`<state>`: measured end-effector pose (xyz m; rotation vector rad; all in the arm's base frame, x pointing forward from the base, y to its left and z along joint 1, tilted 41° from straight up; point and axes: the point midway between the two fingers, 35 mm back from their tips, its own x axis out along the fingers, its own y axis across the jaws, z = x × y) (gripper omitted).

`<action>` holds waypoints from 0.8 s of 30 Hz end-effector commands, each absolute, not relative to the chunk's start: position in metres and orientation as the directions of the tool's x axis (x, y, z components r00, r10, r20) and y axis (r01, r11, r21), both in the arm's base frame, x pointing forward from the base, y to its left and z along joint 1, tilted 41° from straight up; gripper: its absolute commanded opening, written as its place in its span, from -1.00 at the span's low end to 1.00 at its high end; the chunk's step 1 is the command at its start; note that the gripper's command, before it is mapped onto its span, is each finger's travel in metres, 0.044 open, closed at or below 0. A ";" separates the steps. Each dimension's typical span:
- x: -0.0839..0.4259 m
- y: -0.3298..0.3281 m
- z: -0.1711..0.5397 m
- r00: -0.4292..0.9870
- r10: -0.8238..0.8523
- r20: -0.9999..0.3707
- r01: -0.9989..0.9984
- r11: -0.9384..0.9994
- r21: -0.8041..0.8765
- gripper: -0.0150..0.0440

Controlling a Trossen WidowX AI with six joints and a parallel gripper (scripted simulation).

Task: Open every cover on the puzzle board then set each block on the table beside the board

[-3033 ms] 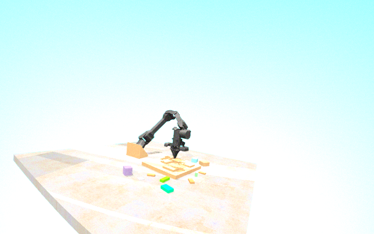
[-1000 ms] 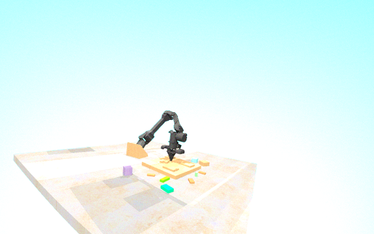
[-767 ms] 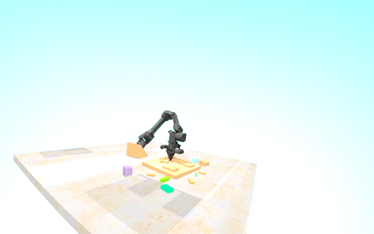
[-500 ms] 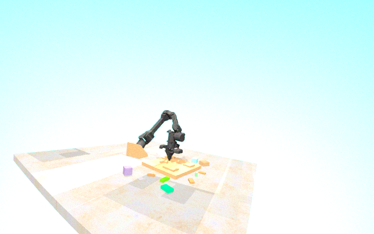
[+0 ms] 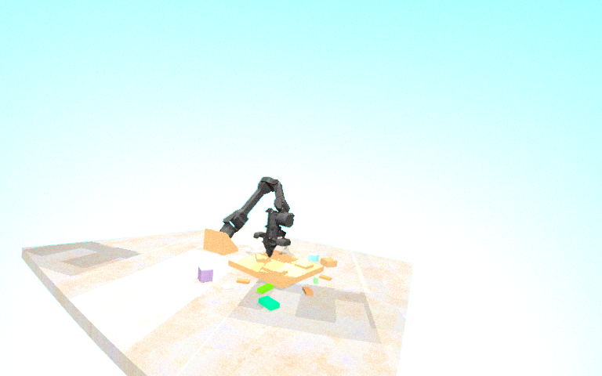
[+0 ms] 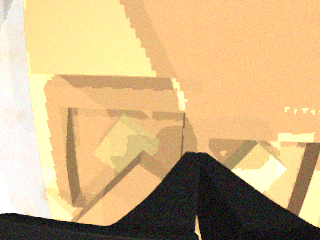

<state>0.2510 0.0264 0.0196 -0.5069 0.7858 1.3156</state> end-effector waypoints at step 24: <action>0.219 0.019 0.010 0.056 0.652 -0.756 -0.974 0.202 0.102 -0.49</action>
